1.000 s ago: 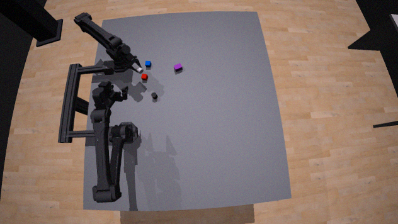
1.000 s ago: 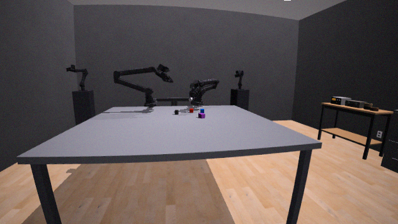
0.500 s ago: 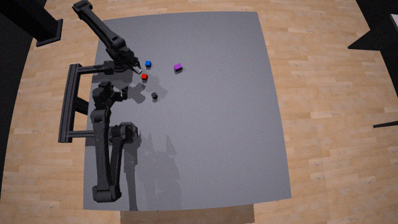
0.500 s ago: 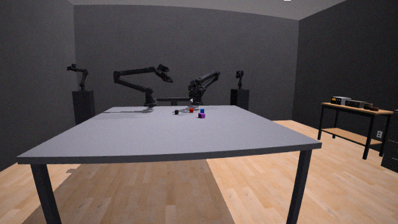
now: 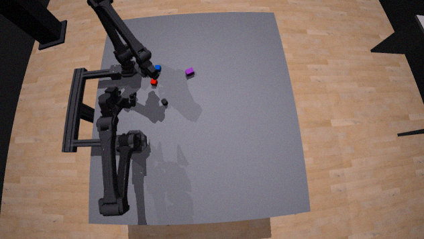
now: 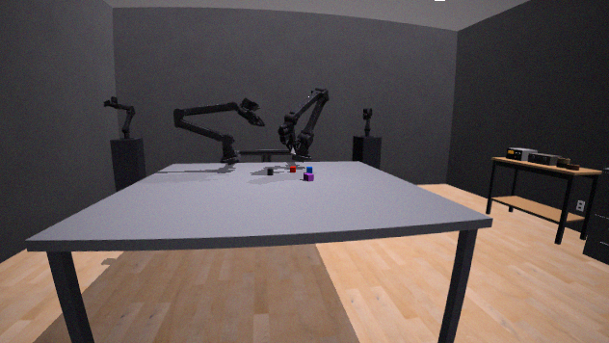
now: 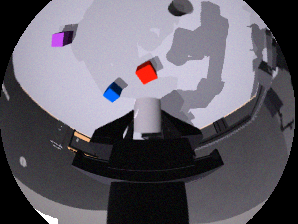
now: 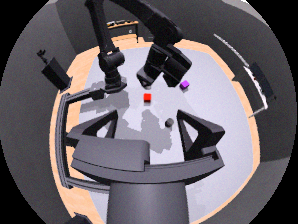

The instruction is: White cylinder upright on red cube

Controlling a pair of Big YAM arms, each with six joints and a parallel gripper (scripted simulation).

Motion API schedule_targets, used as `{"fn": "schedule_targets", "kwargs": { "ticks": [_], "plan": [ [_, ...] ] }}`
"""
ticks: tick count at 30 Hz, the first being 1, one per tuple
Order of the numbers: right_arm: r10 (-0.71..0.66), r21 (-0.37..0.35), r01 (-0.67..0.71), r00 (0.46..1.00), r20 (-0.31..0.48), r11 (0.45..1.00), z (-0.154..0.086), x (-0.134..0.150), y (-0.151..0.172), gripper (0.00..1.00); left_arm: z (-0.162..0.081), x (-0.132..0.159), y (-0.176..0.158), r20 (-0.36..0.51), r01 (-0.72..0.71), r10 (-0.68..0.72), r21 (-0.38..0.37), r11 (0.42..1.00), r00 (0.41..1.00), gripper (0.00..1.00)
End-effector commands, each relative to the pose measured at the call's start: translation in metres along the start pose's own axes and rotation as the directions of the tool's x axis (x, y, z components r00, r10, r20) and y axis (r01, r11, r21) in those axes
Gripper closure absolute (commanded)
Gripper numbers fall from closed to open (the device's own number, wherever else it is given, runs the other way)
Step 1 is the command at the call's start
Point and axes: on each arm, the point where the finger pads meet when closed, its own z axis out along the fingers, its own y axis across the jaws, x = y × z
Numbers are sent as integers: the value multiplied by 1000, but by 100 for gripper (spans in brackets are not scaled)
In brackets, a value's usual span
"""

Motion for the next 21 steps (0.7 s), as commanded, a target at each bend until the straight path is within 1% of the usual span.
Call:
{"fn": "schedule_targets", "kwargs": {
  "ticks": [1, 2, 5, 8, 13, 17, 20, 21],
  "plan": [
    [18, -3, -18, 999, 38, 1000, -11, -23, -1, 0, -14, -8, 5, -94, 55, -55, 2, 998, 994, 66],
    [18, -3, -18, 999, 38, 1000, -11, -23, -1, 0, -14, -8, 5, -94, 55, -55, 2, 998, 994, 66],
    [18, -3, -18, 999, 38, 1000, -11, -23, -1, 0, -14, -9, 4, -210, 51, -50, -1, 999, 976, 66],
    [18, -3, -18, 999, 38, 1000, -11, -23, -1, 0, -14, -9, 4, -335, 47, -45, -3, 999, 941, 66],
    [18, -3, -18, 999, 38, 1000, -11, -23, -1, 0, -13, -10, 4, -458, 42, -39, -3, 999, 888, 66],
    [18, -3, -18, 999, 38, 1000, -11, -23, -1, 0, -13, -11, 3, -508, 35, -32, -4, 999, 861, 66],
    [18, -3, -18, 999, 38, 1000, -11, -23, -1, 0, -17, -11, 4, -501, 36, -33, -3, 999, 865, 66],
    [18, -3, -18, 999, 38, 1000, -11, -23, -1, 0, -14, -11, 3, -517, 36, -32, -2, 999, 856, 66]
  ]
}}
